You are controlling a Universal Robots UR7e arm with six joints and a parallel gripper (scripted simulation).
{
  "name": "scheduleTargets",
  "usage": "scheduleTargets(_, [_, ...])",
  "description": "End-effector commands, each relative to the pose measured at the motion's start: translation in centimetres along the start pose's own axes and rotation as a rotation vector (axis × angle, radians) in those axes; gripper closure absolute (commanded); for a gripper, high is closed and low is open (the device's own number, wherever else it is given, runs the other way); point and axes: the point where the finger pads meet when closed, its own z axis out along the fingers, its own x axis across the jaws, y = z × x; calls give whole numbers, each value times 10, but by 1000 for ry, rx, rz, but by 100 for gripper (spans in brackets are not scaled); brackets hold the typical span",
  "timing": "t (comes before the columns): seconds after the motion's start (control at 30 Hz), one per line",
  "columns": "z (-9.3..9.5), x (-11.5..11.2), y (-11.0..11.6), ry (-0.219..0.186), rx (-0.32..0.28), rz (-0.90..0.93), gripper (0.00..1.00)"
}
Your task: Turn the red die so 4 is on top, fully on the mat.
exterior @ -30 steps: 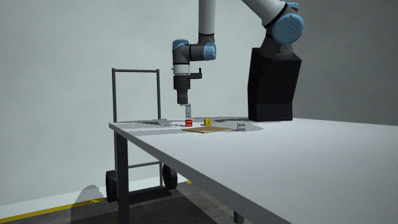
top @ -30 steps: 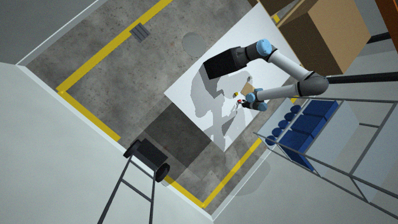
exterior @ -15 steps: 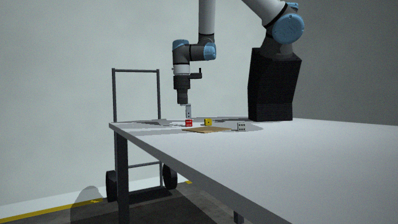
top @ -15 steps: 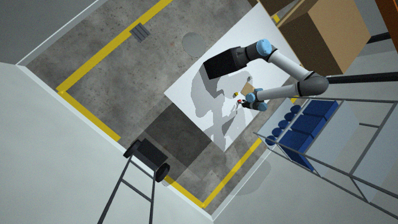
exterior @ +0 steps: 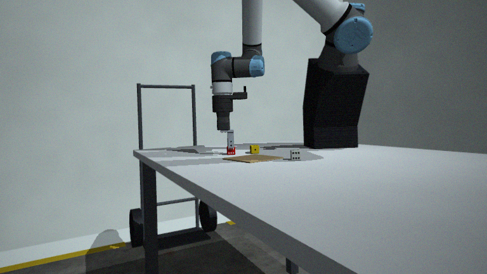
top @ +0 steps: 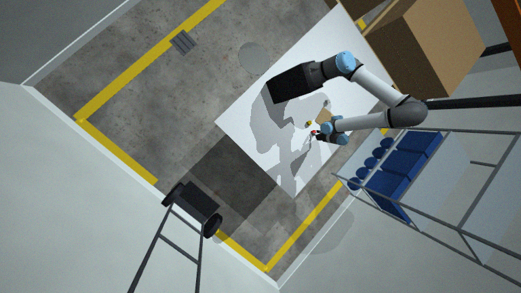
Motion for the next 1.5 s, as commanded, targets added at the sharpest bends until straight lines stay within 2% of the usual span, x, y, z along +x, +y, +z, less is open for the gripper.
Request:
scheduleTargets(0.0, [9, 0, 0, 0, -1, 0, 13])
scheduleTargets(0.43, [24, 0, 0, 0, -1, 0, 13])
scheduleTargets(1.47, [25, 0, 0, 0, -1, 0, 13])
